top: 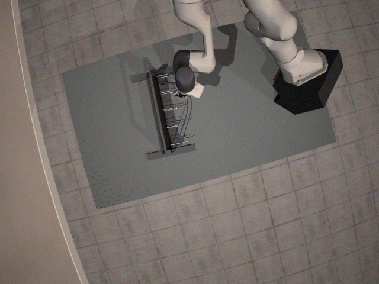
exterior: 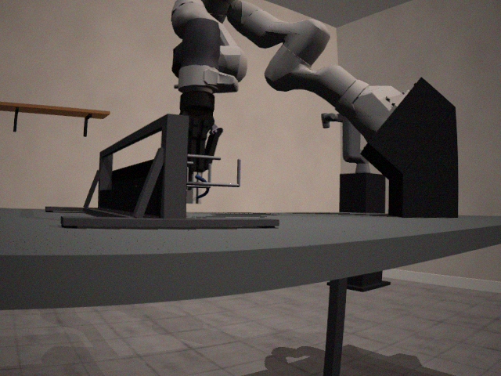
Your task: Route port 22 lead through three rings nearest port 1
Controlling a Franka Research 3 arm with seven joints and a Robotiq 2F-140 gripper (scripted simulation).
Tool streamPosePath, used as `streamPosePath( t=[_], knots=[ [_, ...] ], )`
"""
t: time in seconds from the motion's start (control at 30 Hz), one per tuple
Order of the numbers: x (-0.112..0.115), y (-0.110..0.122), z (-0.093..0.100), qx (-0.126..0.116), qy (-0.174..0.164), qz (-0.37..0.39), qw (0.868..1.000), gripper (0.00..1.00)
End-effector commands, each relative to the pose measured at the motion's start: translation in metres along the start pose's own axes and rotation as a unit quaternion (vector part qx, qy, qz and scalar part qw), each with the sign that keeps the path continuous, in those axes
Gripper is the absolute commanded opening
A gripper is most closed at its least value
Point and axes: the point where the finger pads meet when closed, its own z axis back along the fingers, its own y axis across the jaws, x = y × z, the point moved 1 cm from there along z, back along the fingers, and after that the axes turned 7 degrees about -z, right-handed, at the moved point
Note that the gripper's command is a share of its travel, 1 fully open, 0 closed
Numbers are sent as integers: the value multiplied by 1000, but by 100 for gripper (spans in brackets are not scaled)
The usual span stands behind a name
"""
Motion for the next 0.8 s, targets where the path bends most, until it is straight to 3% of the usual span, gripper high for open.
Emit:
streamPosePath(
  t=[0.0, 0.33, 0.77],
  knots=[
    [1, 1, 0, 1, 0, -2, 1000, 0],
    [1, 1, 5, 1, 0, -2, 1000, 0],
    [1, 1, 26, 1, 0, -2, 1000, 0]
  ],
)
